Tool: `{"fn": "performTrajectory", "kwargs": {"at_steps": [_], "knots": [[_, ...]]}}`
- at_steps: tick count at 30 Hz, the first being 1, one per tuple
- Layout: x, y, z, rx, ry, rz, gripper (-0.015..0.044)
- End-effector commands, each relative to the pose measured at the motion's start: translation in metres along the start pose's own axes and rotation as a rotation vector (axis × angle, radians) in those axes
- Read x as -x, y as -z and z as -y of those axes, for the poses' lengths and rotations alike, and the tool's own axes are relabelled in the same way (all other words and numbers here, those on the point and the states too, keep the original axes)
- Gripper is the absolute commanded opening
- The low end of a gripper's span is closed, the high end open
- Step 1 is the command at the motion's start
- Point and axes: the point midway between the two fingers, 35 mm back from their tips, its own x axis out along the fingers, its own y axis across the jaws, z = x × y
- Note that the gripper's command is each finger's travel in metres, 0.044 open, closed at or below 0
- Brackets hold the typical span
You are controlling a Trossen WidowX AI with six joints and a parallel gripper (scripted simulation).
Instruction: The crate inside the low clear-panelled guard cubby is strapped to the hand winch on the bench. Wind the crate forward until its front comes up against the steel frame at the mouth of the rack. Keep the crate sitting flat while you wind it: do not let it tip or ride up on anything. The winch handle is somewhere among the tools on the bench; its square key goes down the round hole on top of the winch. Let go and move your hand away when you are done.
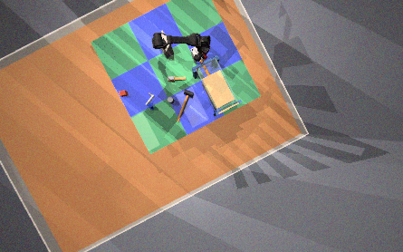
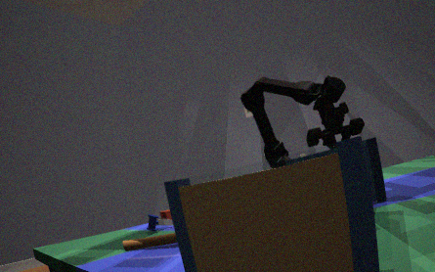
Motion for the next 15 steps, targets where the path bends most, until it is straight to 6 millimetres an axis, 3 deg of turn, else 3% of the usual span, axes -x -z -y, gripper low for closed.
{"fn": "performTrajectory", "kwargs": {"at_steps": [1, 15], "knots": [[-0.0021, 0.0007, 0.0011, 0.002, 0.004, -0.001, 0.0], [-0.0031, -0.0017, -0.0069, 0.002, 0.004, 0.0, 0.0]]}}
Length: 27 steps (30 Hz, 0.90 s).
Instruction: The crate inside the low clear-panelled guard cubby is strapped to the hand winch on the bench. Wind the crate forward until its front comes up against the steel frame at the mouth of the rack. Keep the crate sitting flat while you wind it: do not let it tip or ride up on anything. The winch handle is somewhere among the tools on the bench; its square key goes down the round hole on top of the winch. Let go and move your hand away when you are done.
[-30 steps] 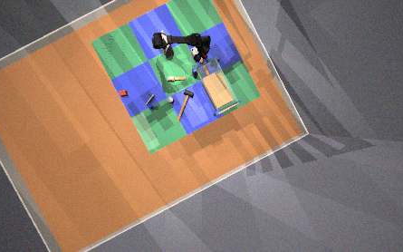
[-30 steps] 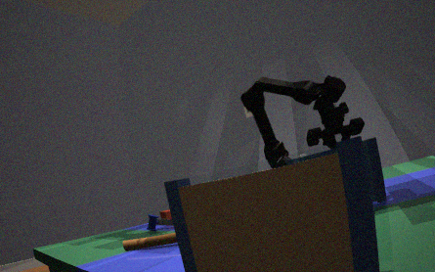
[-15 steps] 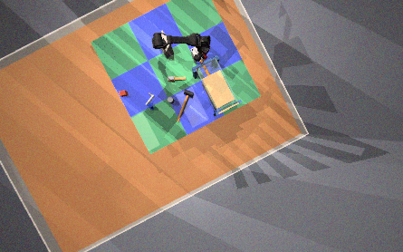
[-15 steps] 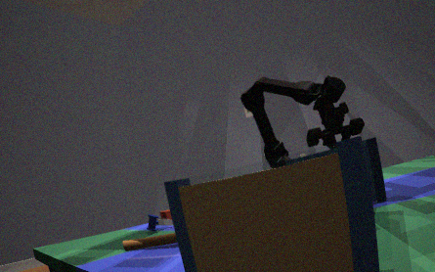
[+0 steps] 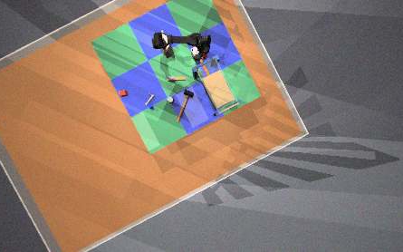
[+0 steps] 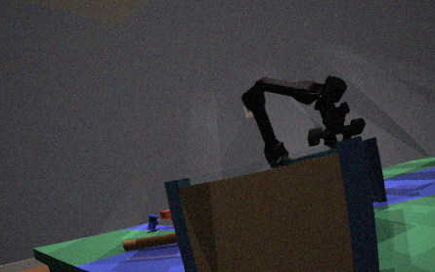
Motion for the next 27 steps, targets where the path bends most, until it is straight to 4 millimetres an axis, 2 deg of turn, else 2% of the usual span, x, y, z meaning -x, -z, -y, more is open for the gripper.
{"fn": "performTrajectory", "kwargs": {"at_steps": [1, 27], "knots": [[-0.003, -0.001, -0.005, -0.004, 0.002, -0.001, 0.0], [-0.003, -0.004, -0.034, -0.005, 0.0, 0.0, 0.0]]}}
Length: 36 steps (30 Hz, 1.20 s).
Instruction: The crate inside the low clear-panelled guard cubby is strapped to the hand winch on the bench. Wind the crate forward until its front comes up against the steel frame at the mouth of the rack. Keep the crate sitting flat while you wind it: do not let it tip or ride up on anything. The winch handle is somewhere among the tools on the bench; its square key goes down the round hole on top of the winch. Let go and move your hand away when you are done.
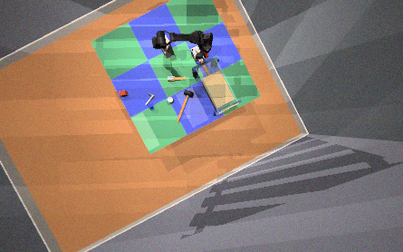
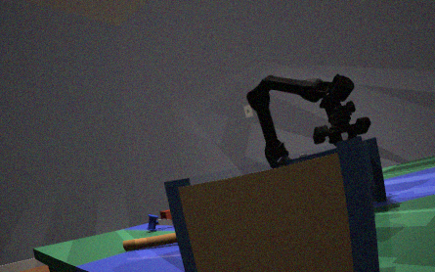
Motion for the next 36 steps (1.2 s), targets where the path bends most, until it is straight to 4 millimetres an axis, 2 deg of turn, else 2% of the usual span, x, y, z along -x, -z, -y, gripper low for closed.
{"fn": "performTrajectory", "kwargs": {"at_steps": [1, 23, 36], "knots": [[-0.001, -0.001, -0.018, -0.002, -0.03, 0.005, 0.0], [0.002, 0.003, -0.043, -0.003, -0.031, 0.005, 0.0], [0.002, 0.003, -0.043, -0.003, -0.031, 0.005, 0.0]]}}
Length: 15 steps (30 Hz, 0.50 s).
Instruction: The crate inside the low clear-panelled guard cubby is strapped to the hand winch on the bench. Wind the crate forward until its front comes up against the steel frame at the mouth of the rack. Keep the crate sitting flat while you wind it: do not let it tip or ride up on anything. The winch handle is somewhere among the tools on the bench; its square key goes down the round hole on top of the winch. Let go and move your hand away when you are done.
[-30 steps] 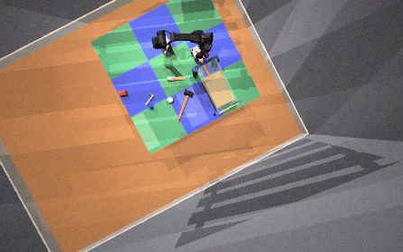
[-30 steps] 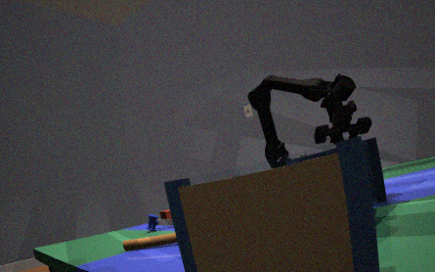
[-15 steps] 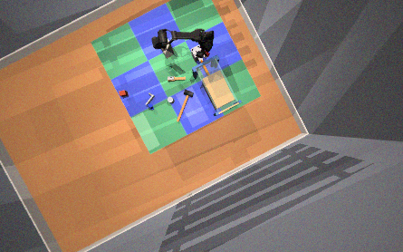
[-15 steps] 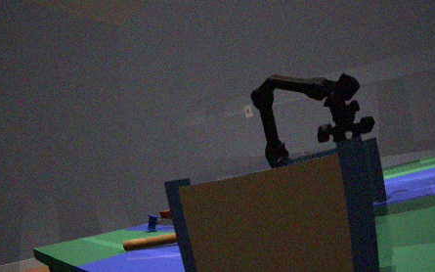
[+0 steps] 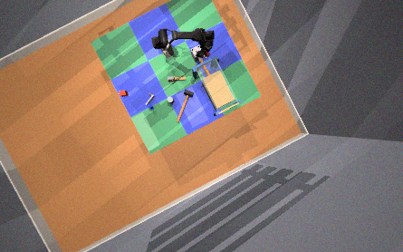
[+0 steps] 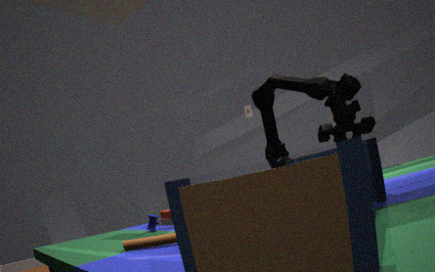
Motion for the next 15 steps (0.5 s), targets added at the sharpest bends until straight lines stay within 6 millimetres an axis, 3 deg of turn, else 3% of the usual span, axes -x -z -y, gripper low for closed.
{"fn": "performTrajectory", "kwargs": {"at_steps": [1, 15], "knots": [[0.004, 0.004, -0.028, 0.012, -0.065, 0.008, 0.0], [0.006, 0.008, -0.039, 0.012, -0.066, 0.008, 0.0]]}}
